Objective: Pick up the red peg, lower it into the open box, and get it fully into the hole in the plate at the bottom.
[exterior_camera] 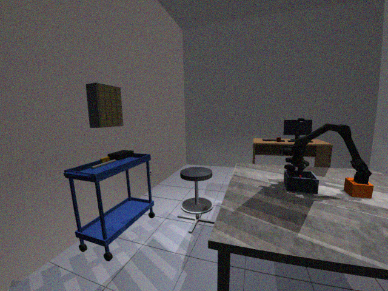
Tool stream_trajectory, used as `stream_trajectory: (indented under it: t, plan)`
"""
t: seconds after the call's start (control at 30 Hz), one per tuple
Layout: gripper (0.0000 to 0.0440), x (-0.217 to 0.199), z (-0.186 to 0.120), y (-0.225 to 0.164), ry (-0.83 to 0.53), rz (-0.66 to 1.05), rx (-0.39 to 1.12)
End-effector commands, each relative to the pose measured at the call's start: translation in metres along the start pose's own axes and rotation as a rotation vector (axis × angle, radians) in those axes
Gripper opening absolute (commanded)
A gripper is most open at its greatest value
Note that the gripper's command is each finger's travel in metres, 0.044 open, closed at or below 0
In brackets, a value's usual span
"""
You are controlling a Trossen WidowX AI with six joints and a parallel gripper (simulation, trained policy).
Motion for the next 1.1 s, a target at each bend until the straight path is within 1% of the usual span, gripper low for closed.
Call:
stream_trajectory:
  t: [0.0, 0.1, 0.13, 0.47, 1.07]
  plan:
    - [0.0352, 0.005, 0.002, 0.009, 0.007, 0.006, 0.034]
    - [0.0429, 0.011, -0.001, 0.019, 0.029, 0.014, 0.049]
    - [0.044, 0.013, -0.002, 0.022, 0.038, 0.016, 0.054]
    - [0.044, 0.044, -0.02, 0.049, 0.18, 0.018, 0.023]
    - [0.044, 0.045, -0.02, 0.049, 0.183, 0.018, 0.021]
Point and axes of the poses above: the point midway between the two fingers, 35 mm back from their tips, its own z axis out along the fingers, its own x axis across the jaws, y = z × x, the point moved 7 cm from there along -z, back along the fingers, and after that the axes turned 1 degree about -z, right-handed, at the moved point
